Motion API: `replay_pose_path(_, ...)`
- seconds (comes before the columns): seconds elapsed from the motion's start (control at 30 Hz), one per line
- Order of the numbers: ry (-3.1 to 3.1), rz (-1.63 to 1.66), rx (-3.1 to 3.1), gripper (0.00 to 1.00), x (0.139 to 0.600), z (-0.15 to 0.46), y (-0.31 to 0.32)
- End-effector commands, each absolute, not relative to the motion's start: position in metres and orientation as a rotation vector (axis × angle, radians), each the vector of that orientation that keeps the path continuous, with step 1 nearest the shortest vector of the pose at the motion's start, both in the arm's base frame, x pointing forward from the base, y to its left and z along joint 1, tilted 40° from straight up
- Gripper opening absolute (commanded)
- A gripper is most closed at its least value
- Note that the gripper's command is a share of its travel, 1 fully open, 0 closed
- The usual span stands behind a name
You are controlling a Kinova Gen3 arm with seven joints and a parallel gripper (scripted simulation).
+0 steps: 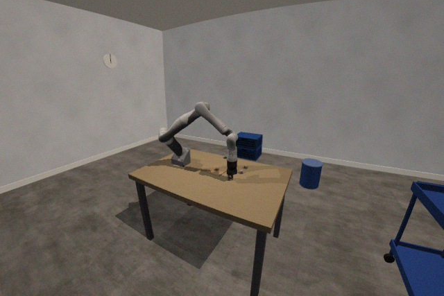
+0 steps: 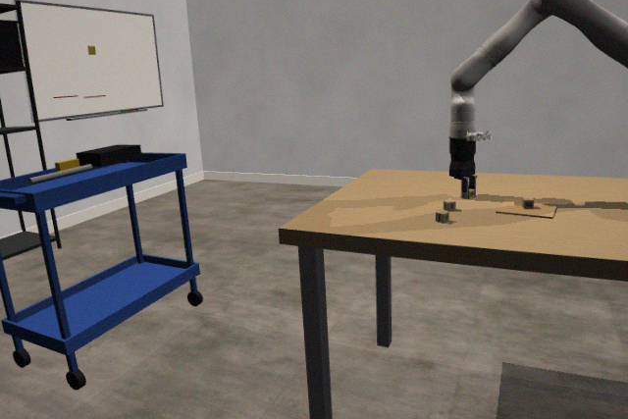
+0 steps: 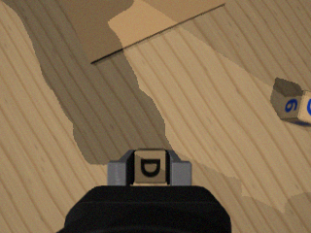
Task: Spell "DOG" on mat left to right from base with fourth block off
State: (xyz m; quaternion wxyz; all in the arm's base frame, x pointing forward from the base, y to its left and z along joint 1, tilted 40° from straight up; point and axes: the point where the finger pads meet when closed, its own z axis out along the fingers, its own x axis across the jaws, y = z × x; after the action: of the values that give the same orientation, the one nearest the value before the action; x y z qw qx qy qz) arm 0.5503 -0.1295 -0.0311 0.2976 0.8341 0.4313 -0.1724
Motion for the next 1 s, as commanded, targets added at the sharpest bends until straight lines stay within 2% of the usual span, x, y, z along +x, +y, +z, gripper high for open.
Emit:
replay_pose_path(0.0, 1.147, -0.456, 2.216, 0.49, 0.551, -0.03, -0.129)
replay_pose_path(0.43, 1.147, -0.456, 2.216, 0.49, 0.551, -0.027, -0.126)
replay_pose_path(0.97, 1.147, -0.456, 2.216, 0.49, 0.554, 0.039, -0.07)
